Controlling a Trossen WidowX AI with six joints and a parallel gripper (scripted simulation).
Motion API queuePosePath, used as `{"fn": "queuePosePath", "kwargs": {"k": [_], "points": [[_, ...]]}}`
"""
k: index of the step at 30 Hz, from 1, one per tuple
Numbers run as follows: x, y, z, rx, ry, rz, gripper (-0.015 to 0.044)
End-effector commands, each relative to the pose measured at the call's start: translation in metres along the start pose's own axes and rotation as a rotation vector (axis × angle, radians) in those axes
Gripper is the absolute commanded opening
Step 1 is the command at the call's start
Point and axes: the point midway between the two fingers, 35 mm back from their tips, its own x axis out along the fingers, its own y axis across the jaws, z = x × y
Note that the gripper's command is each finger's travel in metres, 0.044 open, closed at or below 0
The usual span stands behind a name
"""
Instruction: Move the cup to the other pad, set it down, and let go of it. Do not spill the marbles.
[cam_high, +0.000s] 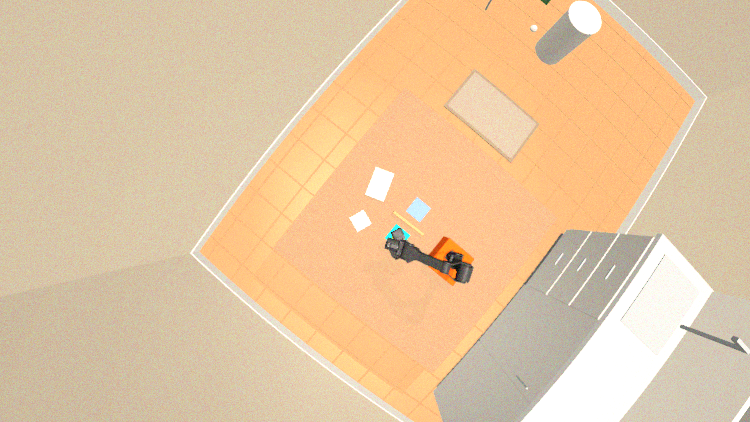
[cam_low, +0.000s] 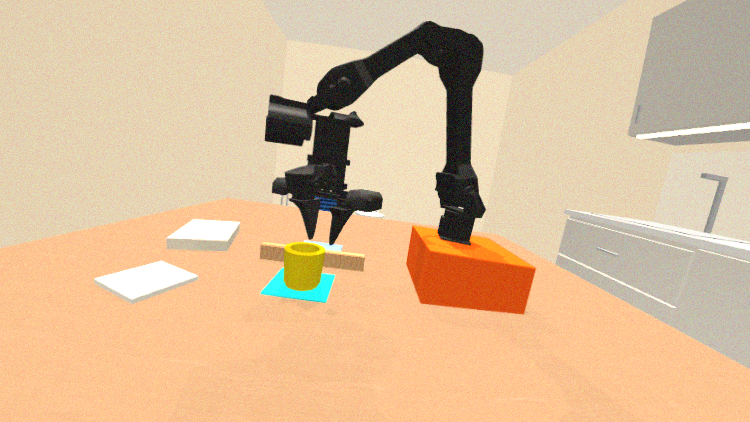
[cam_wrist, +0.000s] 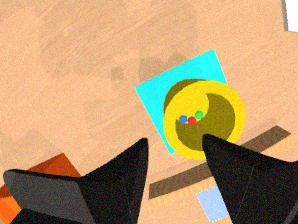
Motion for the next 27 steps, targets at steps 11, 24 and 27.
{"fn": "queuePosePath", "kwargs": {"k": [11, 24, 27], "points": [[-0.02, -0.001, 0.001, -0.002, -0.002, 0.0, 0.044], [-0.064, -0.001, -0.002, -0.005, -0.007, -0.002, 0.044], [-0.059, -0.001, -0.002, 0.0, -0.001, -0.001, 0.044]]}}
